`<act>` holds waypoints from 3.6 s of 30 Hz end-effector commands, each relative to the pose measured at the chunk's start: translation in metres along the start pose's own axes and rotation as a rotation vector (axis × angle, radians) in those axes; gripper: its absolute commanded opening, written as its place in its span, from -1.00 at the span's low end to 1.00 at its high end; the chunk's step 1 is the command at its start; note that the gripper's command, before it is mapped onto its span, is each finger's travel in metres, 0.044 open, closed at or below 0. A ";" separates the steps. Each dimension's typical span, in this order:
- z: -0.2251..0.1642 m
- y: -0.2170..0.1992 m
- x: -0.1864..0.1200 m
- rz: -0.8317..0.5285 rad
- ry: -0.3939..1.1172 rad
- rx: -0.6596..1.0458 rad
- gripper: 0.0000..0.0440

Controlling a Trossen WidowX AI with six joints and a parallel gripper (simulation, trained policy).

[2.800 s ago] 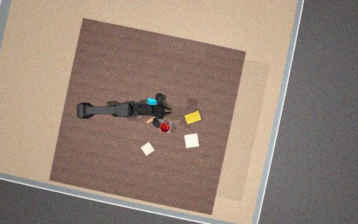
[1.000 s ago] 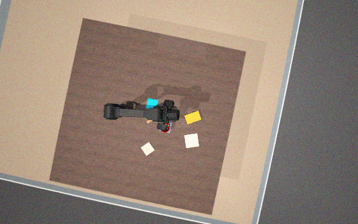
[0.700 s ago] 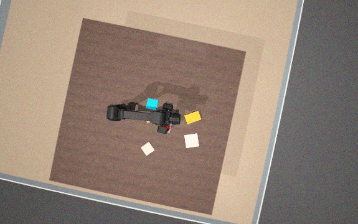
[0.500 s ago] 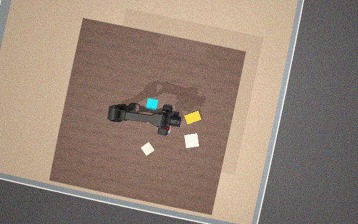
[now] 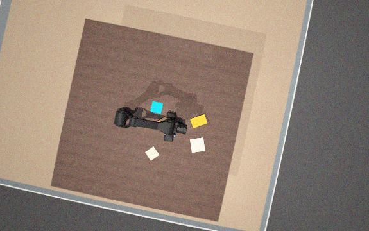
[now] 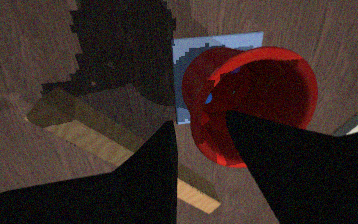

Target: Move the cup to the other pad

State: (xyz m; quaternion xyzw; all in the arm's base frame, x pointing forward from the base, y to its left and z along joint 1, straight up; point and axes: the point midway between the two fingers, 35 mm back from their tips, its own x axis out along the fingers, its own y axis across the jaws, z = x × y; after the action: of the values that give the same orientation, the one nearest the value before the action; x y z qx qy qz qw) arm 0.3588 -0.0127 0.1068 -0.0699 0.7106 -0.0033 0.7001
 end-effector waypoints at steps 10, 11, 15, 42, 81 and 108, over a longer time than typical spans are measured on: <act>-0.008 0.000 0.050 0.028 0.064 -0.152 -0.58; -0.009 0.000 0.052 0.028 0.068 -0.168 -0.70; -0.013 -0.002 0.057 0.031 0.085 -0.227 -1.00; -0.032 0.022 -0.014 0.054 0.034 -0.431 -1.00; -0.073 0.126 -0.032 0.032 -0.099 -0.585 -1.00; -0.122 0.145 0.021 0.026 -0.107 -0.554 -1.00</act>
State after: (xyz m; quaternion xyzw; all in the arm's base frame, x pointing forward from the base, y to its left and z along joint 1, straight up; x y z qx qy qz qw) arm 0.2289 0.1186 0.0795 -0.2505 0.6440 0.2087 0.6921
